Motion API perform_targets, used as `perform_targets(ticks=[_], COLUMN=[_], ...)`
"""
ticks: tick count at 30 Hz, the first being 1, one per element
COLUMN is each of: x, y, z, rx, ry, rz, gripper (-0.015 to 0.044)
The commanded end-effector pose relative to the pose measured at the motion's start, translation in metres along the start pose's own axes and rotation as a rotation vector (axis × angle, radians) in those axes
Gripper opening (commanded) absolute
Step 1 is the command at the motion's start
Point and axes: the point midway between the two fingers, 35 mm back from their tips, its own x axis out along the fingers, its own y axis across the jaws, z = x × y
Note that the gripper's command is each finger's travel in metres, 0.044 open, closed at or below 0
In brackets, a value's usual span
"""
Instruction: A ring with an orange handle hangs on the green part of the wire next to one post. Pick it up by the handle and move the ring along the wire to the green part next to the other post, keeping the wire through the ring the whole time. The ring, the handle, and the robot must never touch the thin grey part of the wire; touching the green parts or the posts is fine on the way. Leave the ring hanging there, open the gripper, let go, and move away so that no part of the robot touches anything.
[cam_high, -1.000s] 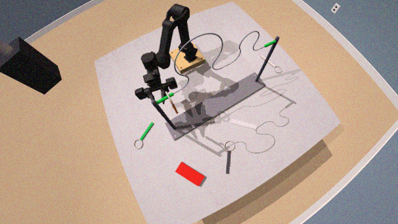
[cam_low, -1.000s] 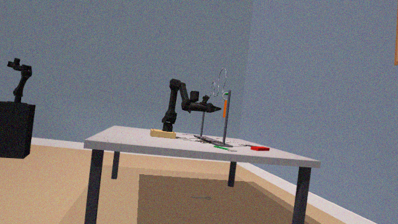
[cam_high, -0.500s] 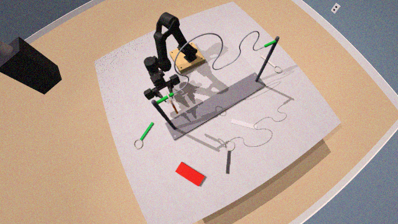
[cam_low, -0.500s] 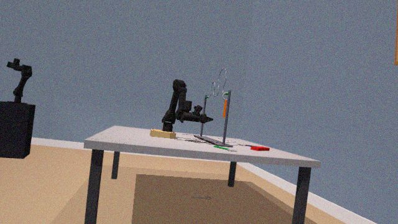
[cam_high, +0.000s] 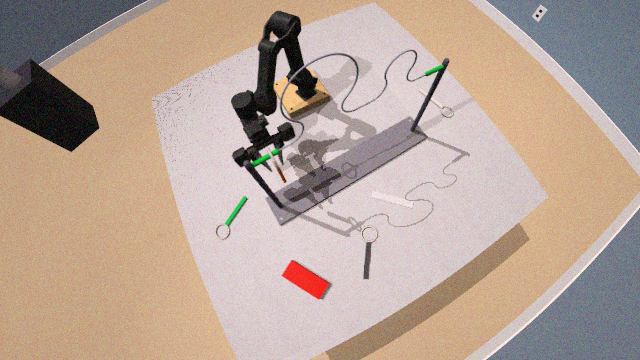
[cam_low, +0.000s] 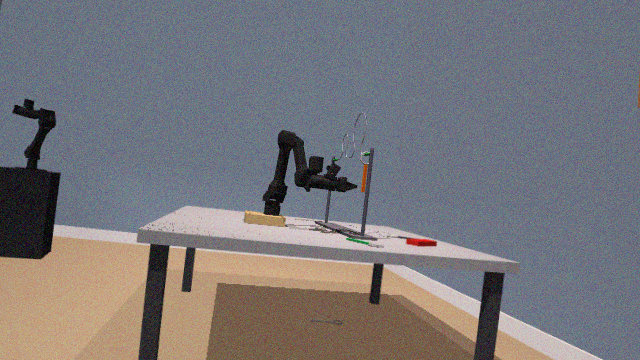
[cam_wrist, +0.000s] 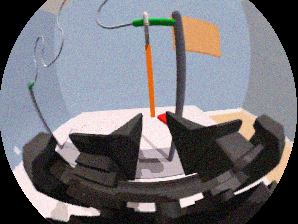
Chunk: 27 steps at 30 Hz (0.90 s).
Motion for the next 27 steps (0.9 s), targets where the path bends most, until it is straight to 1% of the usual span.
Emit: perform_targets(ticks=[1, 27], x=[0.005, 0.046], y=[0.0, -0.002], z=[0.003, 0.004], rx=[-0.007, -0.007], ry=[-0.002, -0.005], rz=[0.0, 0.0], gripper=[0.016, 0.016])
